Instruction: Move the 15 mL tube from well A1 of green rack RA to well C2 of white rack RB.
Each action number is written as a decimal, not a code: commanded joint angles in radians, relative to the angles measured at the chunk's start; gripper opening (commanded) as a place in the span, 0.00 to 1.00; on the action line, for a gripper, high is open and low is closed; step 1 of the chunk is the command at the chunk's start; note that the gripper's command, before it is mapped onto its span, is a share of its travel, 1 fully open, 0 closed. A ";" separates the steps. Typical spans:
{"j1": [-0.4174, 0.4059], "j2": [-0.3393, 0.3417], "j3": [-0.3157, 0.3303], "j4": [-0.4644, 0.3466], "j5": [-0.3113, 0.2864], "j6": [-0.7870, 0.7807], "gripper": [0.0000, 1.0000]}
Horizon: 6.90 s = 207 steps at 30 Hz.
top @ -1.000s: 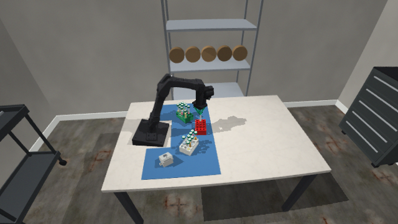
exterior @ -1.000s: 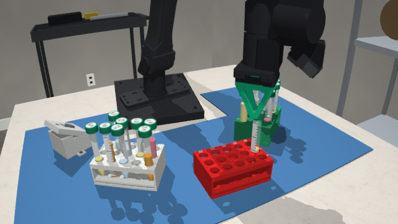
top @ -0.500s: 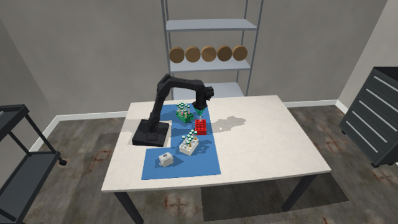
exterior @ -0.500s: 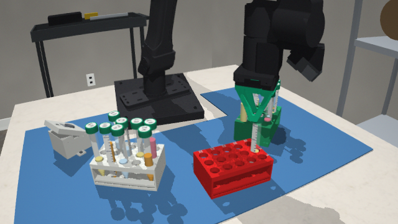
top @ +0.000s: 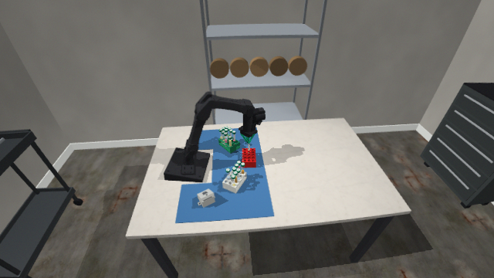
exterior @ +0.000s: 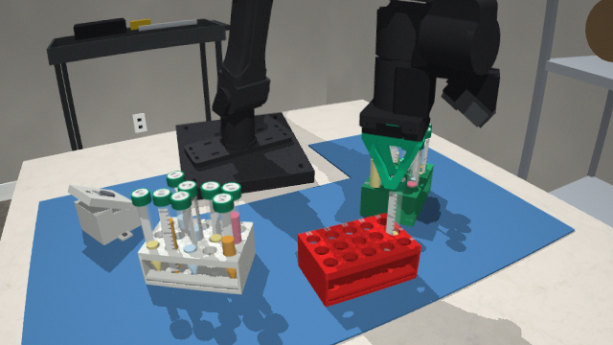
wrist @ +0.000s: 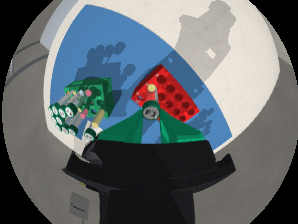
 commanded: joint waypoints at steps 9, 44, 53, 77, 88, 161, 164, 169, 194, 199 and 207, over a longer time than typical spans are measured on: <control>-0.001 -0.007 0.004 0.004 0.000 0.000 0.24; 0.005 -0.024 0.119 -0.128 0.001 0.006 0.30; 0.009 -0.028 0.187 -0.200 0.002 0.009 0.30; -0.073 -0.278 -0.049 -0.212 -0.011 0.295 0.30; -0.113 -0.361 -0.136 -0.205 -0.017 0.555 0.30; -0.562 -0.259 -0.013 -0.223 -0.089 1.516 0.30; -0.616 -0.232 0.018 -0.228 -0.097 1.464 0.30; -0.613 -0.233 0.019 -0.230 -0.097 1.466 0.30; -0.588 -0.246 -0.082 -0.141 -0.093 1.490 0.30; -0.586 -0.242 -0.114 -0.105 -0.093 1.493 0.30; -0.584 -0.237 -0.150 -0.064 -0.092 1.495 0.30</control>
